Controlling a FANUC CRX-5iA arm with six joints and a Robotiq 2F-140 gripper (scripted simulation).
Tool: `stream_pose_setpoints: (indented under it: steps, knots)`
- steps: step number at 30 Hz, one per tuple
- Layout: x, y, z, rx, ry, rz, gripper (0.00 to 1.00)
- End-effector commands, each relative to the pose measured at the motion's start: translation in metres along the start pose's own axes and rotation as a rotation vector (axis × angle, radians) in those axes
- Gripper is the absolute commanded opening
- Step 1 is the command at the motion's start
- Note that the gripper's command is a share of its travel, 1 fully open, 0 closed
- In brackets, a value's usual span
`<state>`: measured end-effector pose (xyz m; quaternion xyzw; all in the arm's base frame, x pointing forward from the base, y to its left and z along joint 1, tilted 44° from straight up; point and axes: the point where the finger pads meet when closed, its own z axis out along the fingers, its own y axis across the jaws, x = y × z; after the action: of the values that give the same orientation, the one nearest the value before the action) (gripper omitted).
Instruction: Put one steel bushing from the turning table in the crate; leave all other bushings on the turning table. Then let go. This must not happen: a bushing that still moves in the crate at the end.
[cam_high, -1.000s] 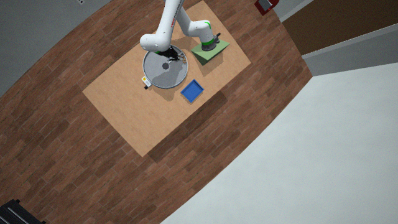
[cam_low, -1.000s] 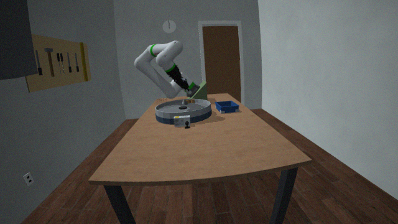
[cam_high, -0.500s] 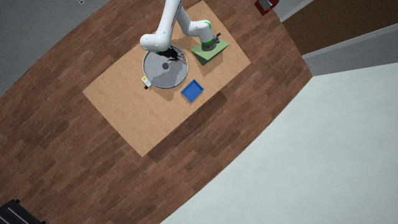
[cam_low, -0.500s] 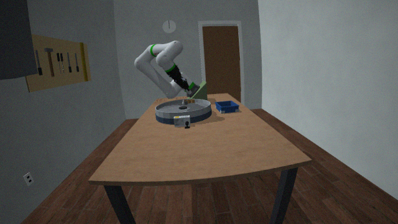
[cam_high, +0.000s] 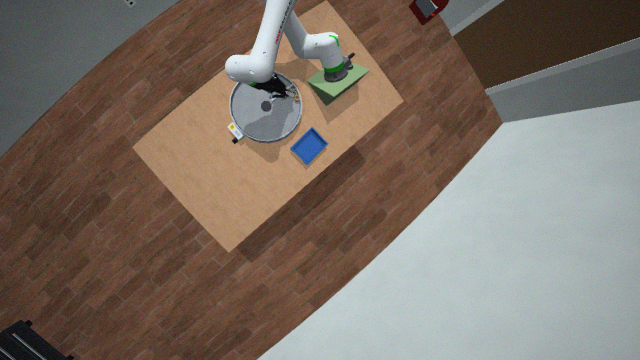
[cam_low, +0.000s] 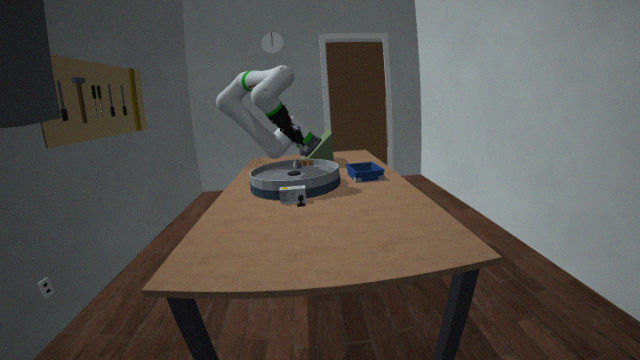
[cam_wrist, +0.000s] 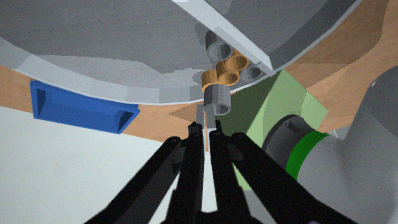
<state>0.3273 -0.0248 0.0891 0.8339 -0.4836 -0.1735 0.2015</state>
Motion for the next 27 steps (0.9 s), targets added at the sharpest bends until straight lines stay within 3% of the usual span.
stream_pose_setpoints:
  steps: [1, 9, 24, 27]
  knots:
    - [-0.001, -0.003, 0.001, 0.0, 0.0, 0.0, 0.0]
    - [-0.011, -0.026, 0.008, 0.0, 0.0, 0.0, 0.0]
    - [-0.057, -0.138, 0.046, 0.0, 0.0, 0.0, 0.0]
    - [-0.061, -0.149, 0.049, 0.0, 0.0, 0.0, 0.0]
